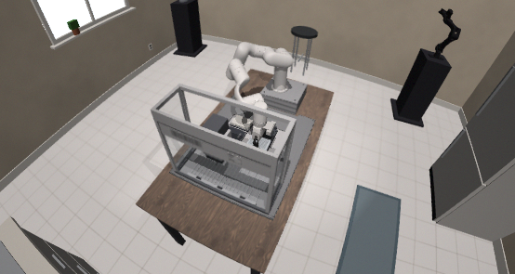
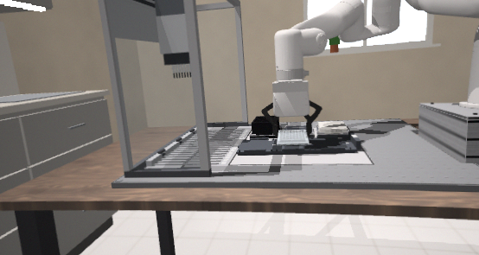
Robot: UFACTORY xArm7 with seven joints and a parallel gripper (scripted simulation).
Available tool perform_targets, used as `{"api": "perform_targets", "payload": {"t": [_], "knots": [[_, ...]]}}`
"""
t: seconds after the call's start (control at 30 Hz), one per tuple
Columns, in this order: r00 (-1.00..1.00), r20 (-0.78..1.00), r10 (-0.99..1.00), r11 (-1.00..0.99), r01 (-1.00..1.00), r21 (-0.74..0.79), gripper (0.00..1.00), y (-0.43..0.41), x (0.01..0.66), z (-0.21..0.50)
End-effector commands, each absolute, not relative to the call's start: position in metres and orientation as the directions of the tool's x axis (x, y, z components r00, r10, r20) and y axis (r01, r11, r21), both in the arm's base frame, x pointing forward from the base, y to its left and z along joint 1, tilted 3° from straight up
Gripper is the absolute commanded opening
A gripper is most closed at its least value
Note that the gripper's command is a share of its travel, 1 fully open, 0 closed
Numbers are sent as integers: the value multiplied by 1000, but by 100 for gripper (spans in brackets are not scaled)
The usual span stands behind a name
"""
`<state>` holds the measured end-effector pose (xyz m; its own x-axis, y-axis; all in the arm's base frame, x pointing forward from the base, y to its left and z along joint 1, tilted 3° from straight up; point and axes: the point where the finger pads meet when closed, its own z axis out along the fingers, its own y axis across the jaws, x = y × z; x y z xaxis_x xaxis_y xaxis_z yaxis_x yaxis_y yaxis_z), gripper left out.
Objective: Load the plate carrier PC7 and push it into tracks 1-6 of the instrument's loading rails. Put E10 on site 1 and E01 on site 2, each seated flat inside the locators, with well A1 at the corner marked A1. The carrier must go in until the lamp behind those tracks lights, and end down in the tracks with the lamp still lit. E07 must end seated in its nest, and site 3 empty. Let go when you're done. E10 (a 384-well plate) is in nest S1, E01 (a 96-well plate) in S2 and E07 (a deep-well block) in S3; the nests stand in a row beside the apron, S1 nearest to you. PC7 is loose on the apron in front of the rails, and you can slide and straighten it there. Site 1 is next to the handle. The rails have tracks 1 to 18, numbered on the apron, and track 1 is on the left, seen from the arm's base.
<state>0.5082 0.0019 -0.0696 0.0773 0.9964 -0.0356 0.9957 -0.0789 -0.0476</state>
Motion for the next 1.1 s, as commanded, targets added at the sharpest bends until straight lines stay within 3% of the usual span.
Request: {"api": "perform_targets", "payload": {"t": [0.0, 1.07], "knots": [[77, -35, 996, -79, 996, -44, 0, 2, 510, -68], [77, -35, 996, -79, 996, -44, 0, 2, 509, -81]]}}
